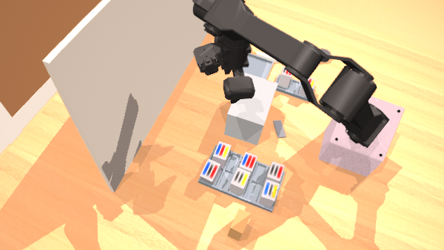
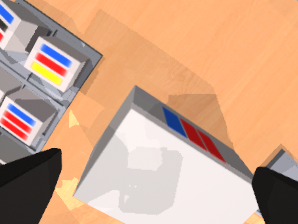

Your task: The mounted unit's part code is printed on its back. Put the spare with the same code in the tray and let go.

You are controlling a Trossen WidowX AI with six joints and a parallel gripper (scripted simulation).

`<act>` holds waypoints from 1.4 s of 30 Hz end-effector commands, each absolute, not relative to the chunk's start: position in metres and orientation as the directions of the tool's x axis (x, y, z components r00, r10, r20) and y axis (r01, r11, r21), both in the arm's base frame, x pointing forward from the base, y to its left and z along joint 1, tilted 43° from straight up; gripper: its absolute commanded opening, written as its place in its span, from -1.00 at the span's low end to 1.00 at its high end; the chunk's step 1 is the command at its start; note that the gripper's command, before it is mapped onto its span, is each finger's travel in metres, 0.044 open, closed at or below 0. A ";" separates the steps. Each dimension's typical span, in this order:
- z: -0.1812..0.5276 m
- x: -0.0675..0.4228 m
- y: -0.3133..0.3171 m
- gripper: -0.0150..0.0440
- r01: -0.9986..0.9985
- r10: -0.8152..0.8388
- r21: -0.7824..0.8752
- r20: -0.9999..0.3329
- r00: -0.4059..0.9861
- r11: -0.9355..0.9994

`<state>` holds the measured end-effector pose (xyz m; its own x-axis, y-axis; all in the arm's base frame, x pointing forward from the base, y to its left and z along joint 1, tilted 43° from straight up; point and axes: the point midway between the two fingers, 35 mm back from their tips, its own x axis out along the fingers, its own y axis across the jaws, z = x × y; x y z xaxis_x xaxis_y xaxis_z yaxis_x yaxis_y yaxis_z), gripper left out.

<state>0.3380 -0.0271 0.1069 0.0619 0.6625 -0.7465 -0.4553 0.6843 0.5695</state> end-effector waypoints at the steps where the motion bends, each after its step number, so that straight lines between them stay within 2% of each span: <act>1: 0.124 0.315 0.011 1.00 -0.709 0.662 0.431 -0.747 0.067 0.558; 5: 0.133 0.279 0.051 1.00 -0.919 0.668 0.214 -0.741 0.067 0.330; 9: 0.135 0.245 0.078 1.00 -0.994 0.677 0.010 -0.733 0.064 0.105; 14: 0.135 0.243 0.079 1.00 -0.996 0.678 0.000 -0.732 0.064 0.094; 19: 0.120 0.244 0.100 0.56 -0.996 0.677 -0.001 -0.733 0.065 0.094; 20: 0.116 0.244 0.106 0.53 -0.996 0.678 -0.001 -0.732 0.065 0.094; 42: 0.093 0.250 0.124 0.53 -0.996 0.677 -0.001 -0.734 0.064 0.093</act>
